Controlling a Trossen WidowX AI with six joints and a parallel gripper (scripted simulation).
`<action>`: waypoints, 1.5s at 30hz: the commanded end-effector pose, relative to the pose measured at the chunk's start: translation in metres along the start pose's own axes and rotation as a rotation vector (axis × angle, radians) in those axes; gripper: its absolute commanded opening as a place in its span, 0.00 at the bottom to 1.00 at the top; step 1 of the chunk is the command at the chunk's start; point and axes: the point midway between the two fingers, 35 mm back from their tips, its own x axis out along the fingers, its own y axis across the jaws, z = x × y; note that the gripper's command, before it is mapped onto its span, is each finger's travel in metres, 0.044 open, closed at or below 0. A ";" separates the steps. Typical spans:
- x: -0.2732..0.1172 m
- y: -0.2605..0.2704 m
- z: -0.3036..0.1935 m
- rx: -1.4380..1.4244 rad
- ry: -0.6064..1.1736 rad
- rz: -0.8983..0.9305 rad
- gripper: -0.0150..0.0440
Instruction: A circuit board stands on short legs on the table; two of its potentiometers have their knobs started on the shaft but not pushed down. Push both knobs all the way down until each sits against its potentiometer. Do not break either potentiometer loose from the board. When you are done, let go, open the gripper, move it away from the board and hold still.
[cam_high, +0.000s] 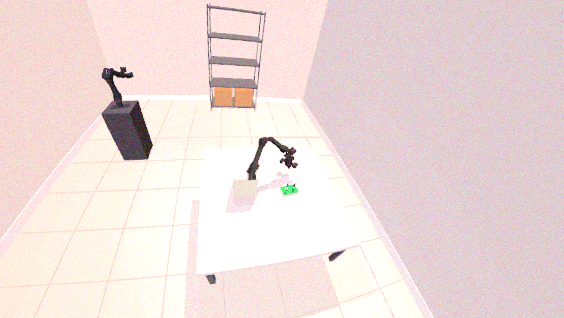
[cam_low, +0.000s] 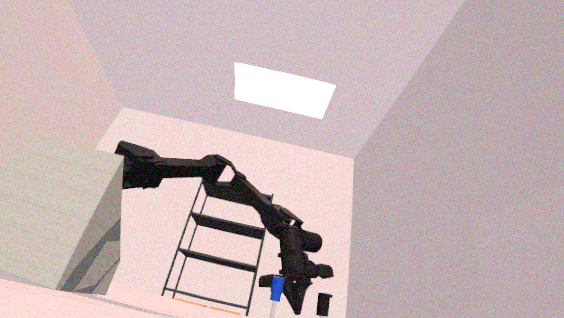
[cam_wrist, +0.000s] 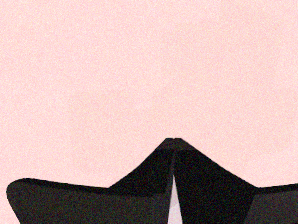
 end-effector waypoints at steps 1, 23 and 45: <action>-0.005 -0.036 -0.035 0.103 0.071 -0.015 0.25; -0.096 -0.140 -0.216 0.698 0.216 0.147 0.25; -0.069 -0.134 -0.221 0.703 0.215 0.150 0.25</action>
